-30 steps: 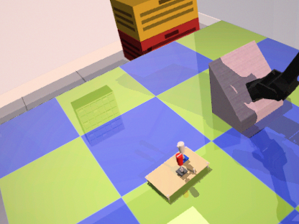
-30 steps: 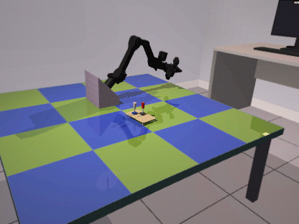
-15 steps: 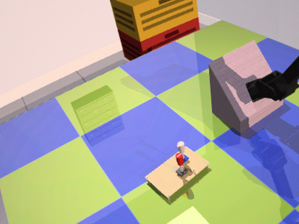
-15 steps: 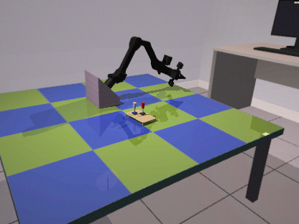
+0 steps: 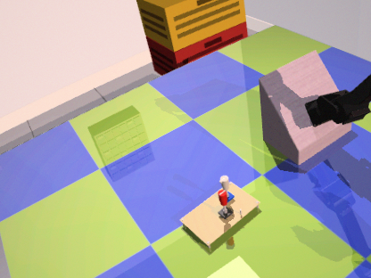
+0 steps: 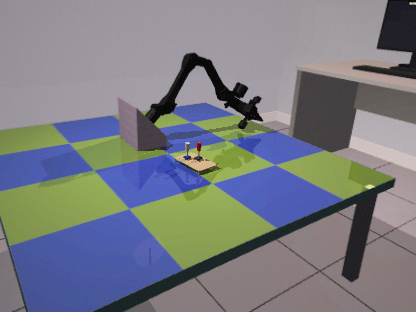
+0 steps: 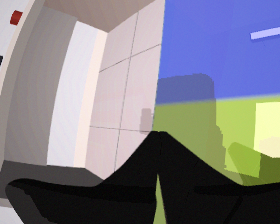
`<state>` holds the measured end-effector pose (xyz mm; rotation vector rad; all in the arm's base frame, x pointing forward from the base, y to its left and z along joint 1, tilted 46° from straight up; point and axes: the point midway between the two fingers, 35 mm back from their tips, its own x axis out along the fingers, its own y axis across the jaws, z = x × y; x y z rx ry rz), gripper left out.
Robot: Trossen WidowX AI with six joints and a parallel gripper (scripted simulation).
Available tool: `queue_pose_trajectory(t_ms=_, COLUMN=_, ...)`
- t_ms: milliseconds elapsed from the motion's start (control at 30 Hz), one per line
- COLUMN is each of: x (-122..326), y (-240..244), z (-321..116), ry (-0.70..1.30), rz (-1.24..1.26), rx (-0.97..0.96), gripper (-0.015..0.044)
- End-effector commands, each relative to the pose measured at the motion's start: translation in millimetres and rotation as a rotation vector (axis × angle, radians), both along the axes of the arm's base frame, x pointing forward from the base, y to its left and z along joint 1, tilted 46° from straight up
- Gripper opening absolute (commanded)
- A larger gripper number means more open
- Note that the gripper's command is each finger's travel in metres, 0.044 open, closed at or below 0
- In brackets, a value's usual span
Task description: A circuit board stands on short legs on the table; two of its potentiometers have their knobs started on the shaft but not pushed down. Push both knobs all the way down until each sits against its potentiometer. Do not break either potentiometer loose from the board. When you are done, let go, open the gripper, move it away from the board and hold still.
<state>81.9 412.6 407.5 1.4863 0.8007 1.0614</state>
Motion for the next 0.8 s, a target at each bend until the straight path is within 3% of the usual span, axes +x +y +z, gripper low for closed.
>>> queue_pose_trajectory(t_ms=0, x=18.8, y=2.5, z=-9.2, ry=-0.076, rz=-0.039, rx=-0.082, gripper=0.0)
queue_pose_trajectory(t_ms=767, x=157.1, y=-22.6, z=-104.2, ry=-0.472, rz=-0.166, rx=-0.739, gripper=0.0)
